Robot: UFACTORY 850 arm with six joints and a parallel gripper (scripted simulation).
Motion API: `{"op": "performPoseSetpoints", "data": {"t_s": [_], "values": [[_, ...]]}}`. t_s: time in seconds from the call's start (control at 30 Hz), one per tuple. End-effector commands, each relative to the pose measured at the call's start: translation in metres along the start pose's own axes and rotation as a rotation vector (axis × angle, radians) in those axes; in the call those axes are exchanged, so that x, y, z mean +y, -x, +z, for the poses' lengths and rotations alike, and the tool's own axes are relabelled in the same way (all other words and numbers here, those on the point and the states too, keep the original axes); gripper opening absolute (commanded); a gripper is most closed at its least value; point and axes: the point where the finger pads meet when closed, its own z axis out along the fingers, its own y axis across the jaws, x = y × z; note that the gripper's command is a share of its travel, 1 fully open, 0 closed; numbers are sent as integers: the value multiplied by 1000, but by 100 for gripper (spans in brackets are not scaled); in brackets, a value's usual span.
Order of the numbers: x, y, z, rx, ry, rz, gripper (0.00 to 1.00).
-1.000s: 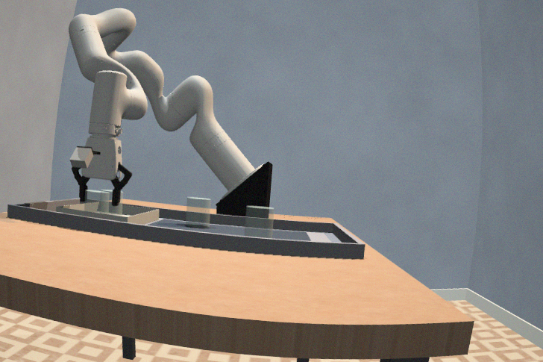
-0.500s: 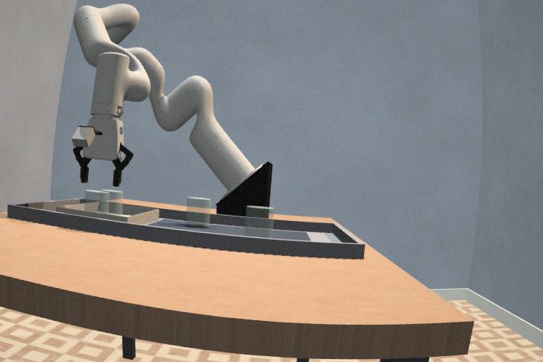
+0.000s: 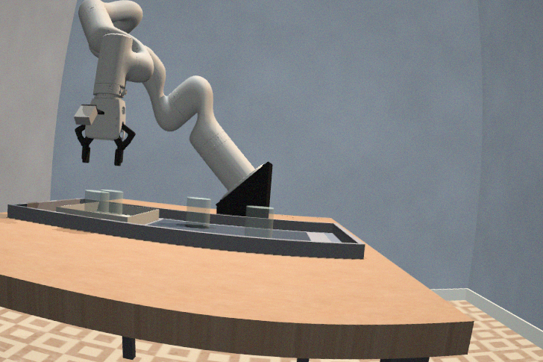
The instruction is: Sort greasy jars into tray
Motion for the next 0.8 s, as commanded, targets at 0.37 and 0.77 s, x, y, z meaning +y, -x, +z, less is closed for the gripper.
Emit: {"op": "performPoseSetpoints", "data": {"t_s": [0.37,0.77], "values": [[0,-1,-4,1,0,1,100],[-91,6,-4,1,0,1,100]]}}
